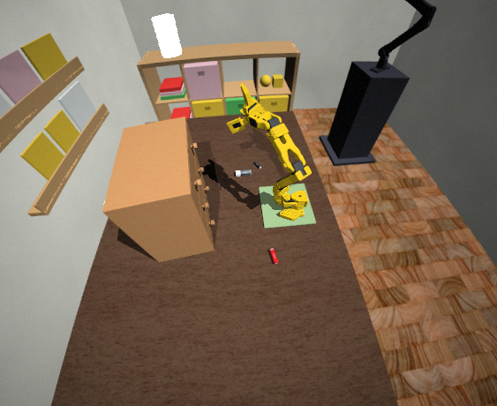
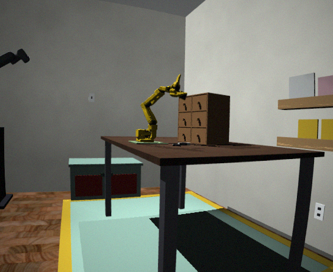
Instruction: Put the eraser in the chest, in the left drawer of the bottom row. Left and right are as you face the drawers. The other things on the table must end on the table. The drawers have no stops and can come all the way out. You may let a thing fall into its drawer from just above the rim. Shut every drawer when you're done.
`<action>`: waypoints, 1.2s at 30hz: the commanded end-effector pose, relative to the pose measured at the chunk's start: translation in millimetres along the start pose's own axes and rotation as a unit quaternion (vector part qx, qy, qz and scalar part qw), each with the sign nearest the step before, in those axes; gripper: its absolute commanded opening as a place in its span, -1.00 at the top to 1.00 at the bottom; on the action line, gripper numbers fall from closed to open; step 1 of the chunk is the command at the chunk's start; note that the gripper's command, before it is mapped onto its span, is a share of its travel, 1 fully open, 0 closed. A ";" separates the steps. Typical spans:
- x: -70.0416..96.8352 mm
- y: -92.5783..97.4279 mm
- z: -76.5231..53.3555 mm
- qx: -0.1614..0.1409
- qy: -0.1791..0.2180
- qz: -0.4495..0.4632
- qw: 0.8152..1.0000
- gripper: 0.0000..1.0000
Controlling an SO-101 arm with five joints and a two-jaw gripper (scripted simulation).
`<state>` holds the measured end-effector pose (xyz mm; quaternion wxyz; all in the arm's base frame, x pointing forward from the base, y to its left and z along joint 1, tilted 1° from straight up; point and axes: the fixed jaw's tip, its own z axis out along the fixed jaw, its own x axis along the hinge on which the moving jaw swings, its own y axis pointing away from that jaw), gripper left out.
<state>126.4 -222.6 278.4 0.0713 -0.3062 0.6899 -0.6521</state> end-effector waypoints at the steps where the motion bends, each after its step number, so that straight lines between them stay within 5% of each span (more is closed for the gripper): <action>1: 0.4 -0.6 -0.7 0.001 0.000 0.001 1.000 -1.00; 9: 0.4 -0.6 -0.7 0.001 0.000 0.001 1.000 -1.00; 10: -3.7 0.7 -1.1 -0.002 -0.008 0.012 1.000 0.00; 26: -58.1 20.2 -14.8 -0.075 -0.105 0.160 0.979 0.00; 36: -92.5 35.6 -31.6 -0.145 -0.155 0.250 0.945 0.00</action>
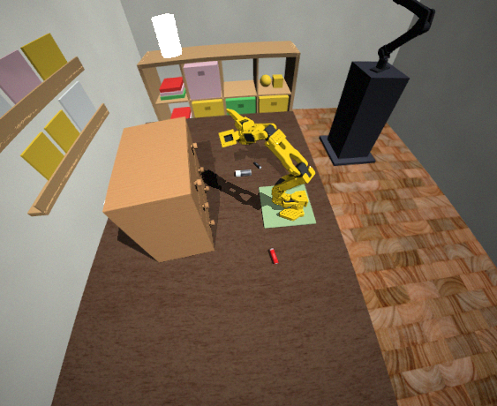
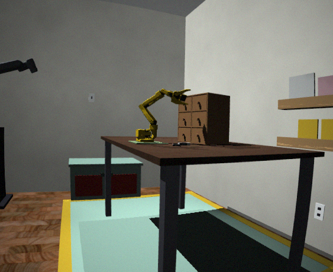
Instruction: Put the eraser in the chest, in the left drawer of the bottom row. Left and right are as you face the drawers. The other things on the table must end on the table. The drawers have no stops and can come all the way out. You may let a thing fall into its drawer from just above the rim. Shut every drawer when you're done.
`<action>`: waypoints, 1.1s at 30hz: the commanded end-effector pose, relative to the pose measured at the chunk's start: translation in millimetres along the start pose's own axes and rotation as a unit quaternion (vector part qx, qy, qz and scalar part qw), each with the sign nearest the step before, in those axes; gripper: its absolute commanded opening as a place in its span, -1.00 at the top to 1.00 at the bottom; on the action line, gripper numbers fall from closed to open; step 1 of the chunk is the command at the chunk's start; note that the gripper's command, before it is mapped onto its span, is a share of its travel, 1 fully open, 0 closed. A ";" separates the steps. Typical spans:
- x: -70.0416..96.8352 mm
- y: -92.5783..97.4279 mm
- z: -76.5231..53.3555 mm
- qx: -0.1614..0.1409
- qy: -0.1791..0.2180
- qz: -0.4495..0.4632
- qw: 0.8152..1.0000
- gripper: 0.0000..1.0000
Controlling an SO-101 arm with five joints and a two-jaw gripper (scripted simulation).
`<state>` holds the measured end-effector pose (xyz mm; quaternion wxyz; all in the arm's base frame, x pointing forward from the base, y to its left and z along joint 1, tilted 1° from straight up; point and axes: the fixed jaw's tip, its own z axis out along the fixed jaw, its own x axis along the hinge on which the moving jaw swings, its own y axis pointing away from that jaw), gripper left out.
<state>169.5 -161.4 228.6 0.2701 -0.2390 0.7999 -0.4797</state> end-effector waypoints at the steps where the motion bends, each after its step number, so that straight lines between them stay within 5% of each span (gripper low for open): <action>1: -11.5 14.4 -3.1 -0.028 -0.021 0.040 0.999 0.00; 24: -48.4 75.2 -22.4 -0.180 -0.050 0.199 0.962 0.00; 33: -59.1 102.9 -36.5 -0.251 -0.036 0.260 0.932 0.00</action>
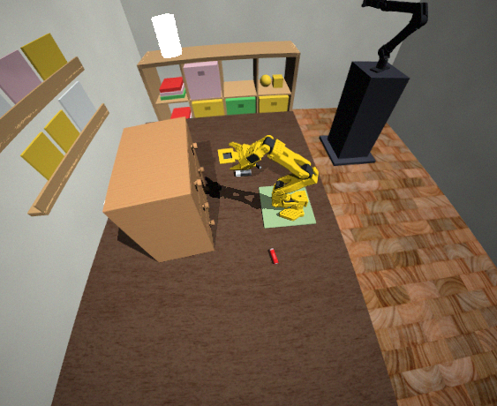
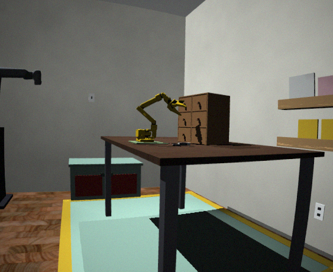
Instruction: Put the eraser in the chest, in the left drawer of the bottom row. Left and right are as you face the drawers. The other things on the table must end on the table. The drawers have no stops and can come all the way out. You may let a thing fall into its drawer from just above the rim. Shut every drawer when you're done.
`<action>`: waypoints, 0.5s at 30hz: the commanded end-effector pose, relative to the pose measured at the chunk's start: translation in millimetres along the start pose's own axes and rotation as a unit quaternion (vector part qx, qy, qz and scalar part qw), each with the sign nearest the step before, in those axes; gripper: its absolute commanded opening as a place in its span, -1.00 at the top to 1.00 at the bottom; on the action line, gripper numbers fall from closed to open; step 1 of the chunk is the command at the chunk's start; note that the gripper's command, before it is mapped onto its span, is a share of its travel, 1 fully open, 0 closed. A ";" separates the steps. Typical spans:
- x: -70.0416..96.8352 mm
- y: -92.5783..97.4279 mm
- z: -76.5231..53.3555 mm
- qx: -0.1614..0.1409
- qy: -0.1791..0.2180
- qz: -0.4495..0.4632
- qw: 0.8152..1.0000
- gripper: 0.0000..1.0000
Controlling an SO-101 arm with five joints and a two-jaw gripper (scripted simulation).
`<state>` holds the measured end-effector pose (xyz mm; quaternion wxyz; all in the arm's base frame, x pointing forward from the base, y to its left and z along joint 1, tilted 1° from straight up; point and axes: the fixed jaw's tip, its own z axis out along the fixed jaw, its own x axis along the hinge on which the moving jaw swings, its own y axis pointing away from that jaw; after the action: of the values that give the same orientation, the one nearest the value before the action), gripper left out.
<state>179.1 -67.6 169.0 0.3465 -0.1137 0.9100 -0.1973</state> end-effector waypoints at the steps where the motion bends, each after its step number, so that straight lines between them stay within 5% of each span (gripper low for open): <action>1: 2.5 16.6 -0.8 -0.031 0.006 0.032 0.999 0.00; 15: 14.1 55.8 -4.9 -0.105 0.054 0.117 0.986 0.00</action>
<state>166.6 -30.5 145.6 0.3144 -0.0469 0.9440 -0.0887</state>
